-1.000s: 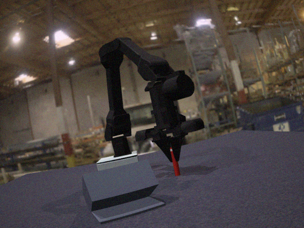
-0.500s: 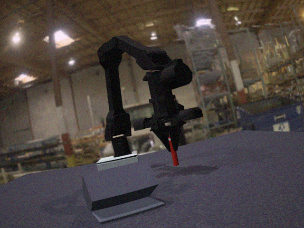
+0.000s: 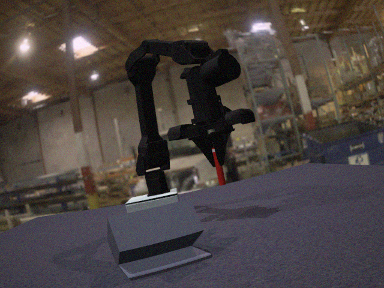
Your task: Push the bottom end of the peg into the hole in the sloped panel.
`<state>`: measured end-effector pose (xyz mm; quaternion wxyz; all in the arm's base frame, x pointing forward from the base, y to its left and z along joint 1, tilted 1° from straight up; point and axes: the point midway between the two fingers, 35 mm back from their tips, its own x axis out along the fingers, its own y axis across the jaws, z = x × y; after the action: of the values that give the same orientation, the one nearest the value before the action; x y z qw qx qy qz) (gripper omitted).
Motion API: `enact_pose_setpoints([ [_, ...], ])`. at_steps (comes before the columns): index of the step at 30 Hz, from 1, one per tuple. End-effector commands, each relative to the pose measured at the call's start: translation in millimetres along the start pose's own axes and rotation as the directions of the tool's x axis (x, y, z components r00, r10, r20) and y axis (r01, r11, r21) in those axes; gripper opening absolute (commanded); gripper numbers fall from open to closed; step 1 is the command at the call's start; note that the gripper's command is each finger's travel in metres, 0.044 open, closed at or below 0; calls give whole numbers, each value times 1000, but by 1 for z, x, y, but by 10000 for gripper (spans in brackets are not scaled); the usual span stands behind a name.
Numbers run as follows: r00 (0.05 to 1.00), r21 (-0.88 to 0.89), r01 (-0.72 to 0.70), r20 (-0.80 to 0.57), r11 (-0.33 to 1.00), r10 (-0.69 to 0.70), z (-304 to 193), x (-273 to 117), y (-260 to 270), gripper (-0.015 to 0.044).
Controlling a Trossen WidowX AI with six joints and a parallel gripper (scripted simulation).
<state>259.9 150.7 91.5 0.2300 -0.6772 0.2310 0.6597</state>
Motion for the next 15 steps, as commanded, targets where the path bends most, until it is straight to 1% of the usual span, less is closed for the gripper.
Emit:
enact_pose_setpoints([
  [1,1000,7,4,7,1000,-4,-2,-2,1,0],
  [15,999,91,53,8,994,-54,-20,-4,2,0],
])
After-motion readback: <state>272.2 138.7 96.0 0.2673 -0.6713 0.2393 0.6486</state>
